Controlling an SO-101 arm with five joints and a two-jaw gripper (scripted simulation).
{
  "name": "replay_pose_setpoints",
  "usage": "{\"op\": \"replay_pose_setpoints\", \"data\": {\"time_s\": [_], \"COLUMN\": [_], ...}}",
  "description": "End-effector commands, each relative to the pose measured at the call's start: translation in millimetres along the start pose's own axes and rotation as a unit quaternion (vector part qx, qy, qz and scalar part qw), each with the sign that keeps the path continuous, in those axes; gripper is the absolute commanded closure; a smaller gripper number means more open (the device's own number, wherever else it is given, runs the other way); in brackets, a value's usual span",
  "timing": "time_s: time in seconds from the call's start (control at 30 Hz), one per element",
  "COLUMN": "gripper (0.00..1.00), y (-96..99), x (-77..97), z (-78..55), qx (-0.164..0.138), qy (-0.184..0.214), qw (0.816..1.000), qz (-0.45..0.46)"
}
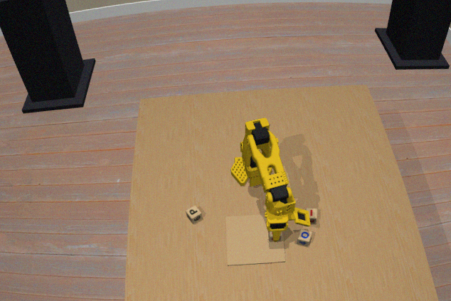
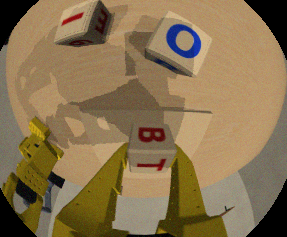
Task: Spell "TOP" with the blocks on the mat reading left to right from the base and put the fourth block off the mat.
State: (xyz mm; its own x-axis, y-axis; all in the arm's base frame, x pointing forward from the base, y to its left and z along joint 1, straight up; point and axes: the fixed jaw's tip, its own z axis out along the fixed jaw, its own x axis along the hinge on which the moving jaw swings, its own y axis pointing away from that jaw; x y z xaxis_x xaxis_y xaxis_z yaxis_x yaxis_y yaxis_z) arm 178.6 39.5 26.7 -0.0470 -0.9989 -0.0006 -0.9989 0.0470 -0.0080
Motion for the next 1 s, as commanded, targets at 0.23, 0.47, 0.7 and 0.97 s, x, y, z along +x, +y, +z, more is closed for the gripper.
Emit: {"op": "replay_pose_setpoints", "data": {"time_s": [0.23, 0.47, 0.7, 0.97], "gripper": [1.0, 1.0, 0.96, 0.83], "y": [-12.5, -12.7, -12.7, -12.7], "x": [-3.9, -3.9, -3.9, -3.9], "z": [-8.7, -6.4, -6.4, -6.4], "qx": [0.044, 0.044, 0.044, 0.044], "qy": [-0.012, -0.012, -0.012, -0.012], "qw": [0.999, 0.999, 0.999, 0.999], "qz": [-0.002, -0.002, -0.002, -0.002]}}
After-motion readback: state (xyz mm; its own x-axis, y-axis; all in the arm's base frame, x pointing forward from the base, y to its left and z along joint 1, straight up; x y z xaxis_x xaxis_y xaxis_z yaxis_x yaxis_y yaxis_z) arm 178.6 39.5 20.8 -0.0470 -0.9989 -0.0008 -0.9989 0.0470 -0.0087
